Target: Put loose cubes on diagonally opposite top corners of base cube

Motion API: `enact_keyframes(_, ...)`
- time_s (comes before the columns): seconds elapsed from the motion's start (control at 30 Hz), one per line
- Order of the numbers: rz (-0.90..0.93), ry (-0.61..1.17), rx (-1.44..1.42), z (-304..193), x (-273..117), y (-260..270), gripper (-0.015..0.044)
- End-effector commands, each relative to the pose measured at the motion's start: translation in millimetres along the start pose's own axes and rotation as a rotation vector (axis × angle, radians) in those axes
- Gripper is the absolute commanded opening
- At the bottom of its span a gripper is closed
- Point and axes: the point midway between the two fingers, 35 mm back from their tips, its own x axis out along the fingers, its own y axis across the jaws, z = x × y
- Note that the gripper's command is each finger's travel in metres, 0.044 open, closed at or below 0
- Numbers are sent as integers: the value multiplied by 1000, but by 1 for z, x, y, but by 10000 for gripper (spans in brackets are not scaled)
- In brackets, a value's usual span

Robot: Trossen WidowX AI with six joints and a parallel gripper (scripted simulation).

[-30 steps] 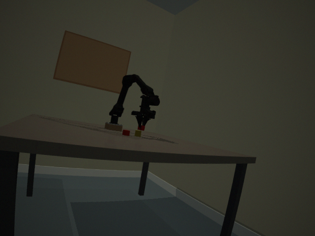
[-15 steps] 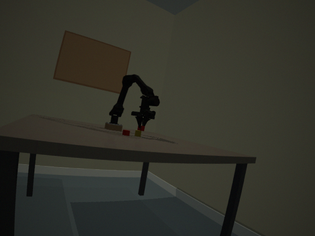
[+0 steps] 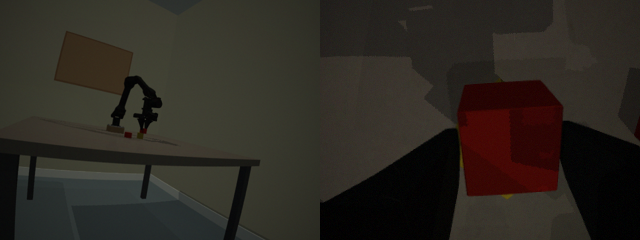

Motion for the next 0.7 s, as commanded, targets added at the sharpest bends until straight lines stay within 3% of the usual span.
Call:
enact_keyframes(0.0, -5, 0, -1, 0, 0, -1, 205)
enact_keyframes(0.67, 0, 0, 0, 0, -25, 0, 205)
